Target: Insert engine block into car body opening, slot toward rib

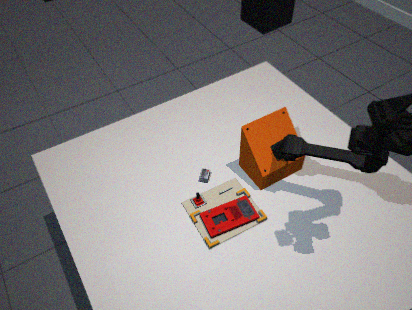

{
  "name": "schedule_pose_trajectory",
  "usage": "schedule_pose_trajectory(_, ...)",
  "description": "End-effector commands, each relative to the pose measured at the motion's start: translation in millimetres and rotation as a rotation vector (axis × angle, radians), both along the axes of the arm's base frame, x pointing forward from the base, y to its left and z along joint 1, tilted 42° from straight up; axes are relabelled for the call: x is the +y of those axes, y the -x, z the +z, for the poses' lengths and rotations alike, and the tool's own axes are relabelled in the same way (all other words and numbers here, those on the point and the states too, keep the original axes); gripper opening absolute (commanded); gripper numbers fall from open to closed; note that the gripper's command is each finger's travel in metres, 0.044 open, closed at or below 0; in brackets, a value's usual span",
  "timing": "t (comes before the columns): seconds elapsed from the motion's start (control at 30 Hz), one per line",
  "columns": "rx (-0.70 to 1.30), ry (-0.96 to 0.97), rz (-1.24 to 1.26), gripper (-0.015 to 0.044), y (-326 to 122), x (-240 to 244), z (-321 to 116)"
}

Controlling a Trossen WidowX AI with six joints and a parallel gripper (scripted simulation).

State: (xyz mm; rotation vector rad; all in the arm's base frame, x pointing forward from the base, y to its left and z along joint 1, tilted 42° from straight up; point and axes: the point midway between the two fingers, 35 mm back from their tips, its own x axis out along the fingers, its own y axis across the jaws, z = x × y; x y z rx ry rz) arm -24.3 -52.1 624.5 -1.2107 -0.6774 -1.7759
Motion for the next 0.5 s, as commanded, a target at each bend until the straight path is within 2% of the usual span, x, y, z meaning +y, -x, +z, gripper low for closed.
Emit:
schedule_pose_trajectory(0.0,0.0,0.0,0.0,0.0426,0,0,0)
schedule_pose_trajectory(0.2,0.04,-0.039,0.08,0.044,-26,-21,-5)
schedule_pose_trajectory(0.47,0.239,-0.156,0.112,0.044,-93,-71,-18)
